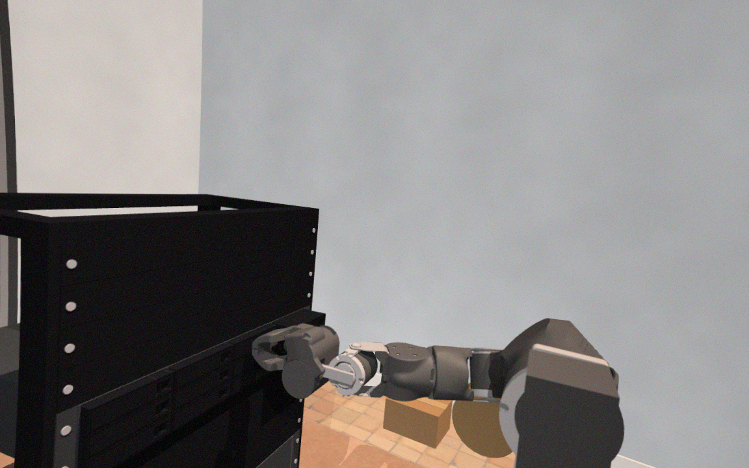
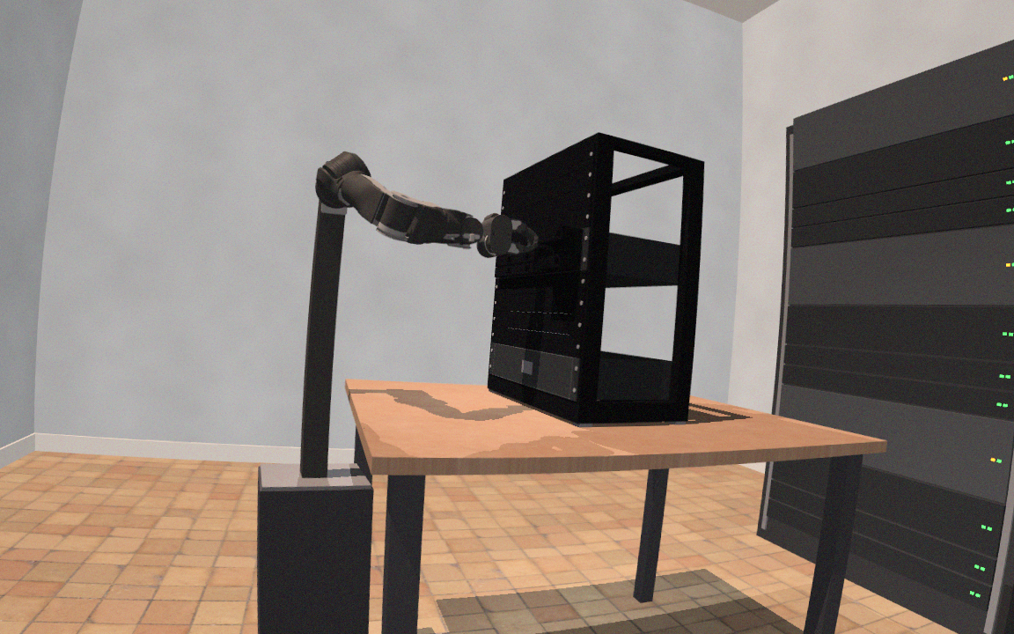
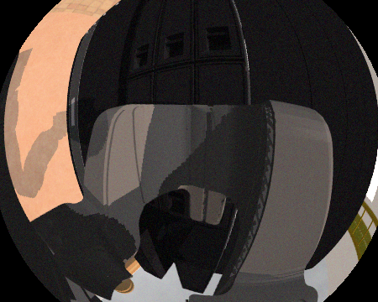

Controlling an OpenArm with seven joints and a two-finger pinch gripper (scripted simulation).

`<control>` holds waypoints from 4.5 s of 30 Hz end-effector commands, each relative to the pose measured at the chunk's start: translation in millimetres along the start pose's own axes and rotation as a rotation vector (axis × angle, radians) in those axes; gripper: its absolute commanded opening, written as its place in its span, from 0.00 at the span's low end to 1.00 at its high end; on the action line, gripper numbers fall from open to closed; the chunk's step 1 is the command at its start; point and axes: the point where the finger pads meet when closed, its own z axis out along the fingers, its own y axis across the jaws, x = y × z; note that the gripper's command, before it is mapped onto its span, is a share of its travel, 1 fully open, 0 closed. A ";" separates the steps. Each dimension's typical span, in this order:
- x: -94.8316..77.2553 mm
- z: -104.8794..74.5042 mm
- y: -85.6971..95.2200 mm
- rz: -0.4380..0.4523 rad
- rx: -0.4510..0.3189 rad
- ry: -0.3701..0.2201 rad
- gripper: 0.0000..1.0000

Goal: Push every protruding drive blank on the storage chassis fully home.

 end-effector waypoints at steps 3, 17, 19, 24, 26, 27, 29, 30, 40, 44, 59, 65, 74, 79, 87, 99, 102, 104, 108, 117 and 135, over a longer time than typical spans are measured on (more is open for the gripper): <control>1.6 0.4 0.3 -0.003 0.002 0.006 0.00; 1.3 3.3 0.1 -0.003 0.003 0.006 0.00; 1.4 3.4 0.3 -0.003 0.002 0.006 0.00; 1.4 3.4 0.4 -0.003 0.002 0.006 0.00; 1.4 3.4 0.4 -0.003 0.002 0.006 0.00; 1.4 3.4 0.4 -0.003 0.002 0.006 0.00; 1.2 3.8 0.0 -0.003 0.003 0.006 0.00; 1.0 4.3 -0.2 -0.003 0.004 0.005 0.00; 1.4 6.4 0.4 -0.003 0.002 0.006 0.00; 1.4 6.4 0.4 -0.003 0.002 0.006 0.00; 1.4 9.4 0.5 -0.003 0.002 0.006 0.00; 1.2 10.4 0.1 -0.003 0.004 0.006 0.00; 1.0 11.8 -0.3 -0.003 0.005 0.005 0.00; 1.0 11.8 -0.3 -0.003 0.005 0.005 0.00; 1.5 11.0 0.6 -0.003 0.002 0.007 0.00; 2.0 -16.8 2.3 -0.003 -0.002 0.008 0.00; 2.0 -32.5 2.5 -0.003 -0.002 0.008 0.00; 1.9 -43.6 2.6 -0.003 -0.003 0.008 0.00; 1.8 -59.8 2.7 -0.004 -0.003 0.008 0.00; 1.7 -90.4 3.0 -0.004 -0.003 0.007 0.00; -15.8 -96.5 -6.9 -0.004 0.003 0.004 0.00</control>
